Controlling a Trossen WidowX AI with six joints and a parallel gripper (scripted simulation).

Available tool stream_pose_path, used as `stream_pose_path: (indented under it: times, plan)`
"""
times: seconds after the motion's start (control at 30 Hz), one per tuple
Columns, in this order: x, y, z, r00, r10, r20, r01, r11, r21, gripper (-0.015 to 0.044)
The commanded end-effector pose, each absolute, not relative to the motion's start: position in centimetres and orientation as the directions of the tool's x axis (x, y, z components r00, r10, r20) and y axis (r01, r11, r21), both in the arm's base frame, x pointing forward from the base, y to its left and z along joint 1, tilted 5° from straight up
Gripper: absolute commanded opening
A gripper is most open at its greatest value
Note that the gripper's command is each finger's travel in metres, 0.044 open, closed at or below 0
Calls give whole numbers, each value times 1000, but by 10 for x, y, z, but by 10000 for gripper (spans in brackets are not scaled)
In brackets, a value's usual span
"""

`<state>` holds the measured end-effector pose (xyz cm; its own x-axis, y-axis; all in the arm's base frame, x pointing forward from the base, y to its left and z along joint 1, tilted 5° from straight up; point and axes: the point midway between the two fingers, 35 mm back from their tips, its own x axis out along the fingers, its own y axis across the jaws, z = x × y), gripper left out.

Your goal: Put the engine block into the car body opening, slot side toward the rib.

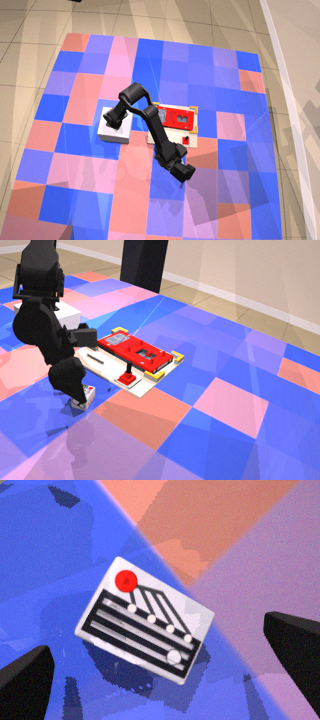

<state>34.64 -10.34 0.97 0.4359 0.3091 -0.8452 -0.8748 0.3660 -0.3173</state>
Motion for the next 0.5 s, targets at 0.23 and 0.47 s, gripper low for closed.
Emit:
stream_pose_path:
  times: [0.23, 0.47]
  plan:
    - [349, -101, 18, 313, 229, -922, -949, 50, -310, 440]
    - [349, -98, 25, 231, 170, -958, -951, -167, -259, 440]
